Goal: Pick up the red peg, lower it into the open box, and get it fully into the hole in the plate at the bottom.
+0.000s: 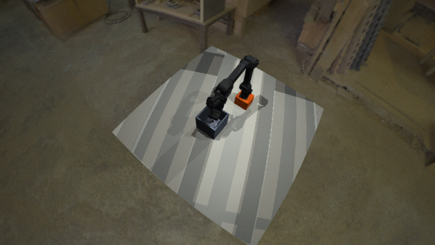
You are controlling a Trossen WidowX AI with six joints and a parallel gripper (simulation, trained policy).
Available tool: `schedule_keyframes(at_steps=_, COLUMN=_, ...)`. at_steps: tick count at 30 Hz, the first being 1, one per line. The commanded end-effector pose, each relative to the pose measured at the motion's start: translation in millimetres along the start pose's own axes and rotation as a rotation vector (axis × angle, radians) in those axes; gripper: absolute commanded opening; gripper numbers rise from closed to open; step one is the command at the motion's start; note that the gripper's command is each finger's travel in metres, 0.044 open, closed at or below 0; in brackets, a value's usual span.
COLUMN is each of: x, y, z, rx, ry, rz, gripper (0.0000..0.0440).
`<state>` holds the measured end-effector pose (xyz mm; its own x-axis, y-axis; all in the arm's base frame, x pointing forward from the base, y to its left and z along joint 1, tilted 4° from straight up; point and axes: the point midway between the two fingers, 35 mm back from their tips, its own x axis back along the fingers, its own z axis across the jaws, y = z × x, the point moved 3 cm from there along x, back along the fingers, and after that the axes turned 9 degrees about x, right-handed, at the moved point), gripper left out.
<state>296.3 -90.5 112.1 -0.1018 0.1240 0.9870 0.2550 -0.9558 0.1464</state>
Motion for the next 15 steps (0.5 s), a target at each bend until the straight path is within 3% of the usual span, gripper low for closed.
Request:
schedule_keyframes(at_steps=1, x=-7.7, y=3.1, z=-0.4, rx=0.001, ry=0.002, rz=0.011, gripper=0.0000)
schedule_keyframes(at_steps=15, x=-40.2, y=15.6, z=-1.7, rx=0.021, ry=0.001, rz=0.037, gripper=0.0000)
